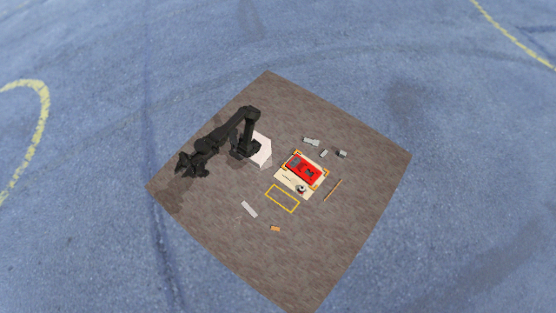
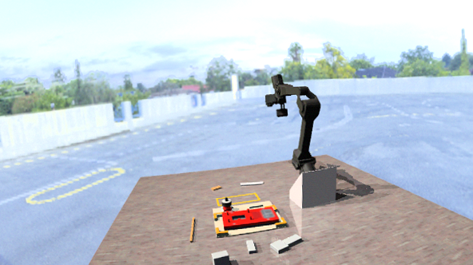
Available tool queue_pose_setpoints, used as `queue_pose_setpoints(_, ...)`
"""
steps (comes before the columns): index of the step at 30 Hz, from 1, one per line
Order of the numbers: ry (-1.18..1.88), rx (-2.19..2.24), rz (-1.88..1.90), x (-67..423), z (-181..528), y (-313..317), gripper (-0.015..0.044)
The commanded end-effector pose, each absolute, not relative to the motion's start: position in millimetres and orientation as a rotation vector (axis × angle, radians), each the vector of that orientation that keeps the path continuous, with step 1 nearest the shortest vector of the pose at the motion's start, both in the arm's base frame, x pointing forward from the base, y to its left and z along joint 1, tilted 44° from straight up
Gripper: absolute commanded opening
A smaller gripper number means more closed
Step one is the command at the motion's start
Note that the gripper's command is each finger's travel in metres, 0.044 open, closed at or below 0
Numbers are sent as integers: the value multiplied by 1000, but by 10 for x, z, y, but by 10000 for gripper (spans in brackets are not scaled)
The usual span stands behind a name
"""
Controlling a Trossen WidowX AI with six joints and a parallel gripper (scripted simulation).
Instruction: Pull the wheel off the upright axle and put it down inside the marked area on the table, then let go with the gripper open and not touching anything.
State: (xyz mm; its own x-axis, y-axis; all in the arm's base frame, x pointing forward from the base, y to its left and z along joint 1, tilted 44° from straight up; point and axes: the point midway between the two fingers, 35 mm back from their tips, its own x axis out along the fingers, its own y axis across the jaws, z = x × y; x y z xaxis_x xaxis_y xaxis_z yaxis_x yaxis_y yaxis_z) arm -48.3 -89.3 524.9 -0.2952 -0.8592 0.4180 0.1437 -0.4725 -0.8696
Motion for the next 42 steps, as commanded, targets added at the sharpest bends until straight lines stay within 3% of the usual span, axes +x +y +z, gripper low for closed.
queue_pose_setpoints(1, 965, -1233, -1839, -479, 5244, -911, 374)
queue_pose_setpoints(4, 926, -1168, -1764, -403, 5177, -1156, 300)
queue_pose_setpoints(22, 822, -714, -1217, 923, 4313, -2436, 300)
queue_pose_setpoints(32, 872, -539, -953, 1913, 3673, -2489, 300)
queue_pose_setpoints(42, 995, -421, -745, 2806, 2936, -2106, 300)
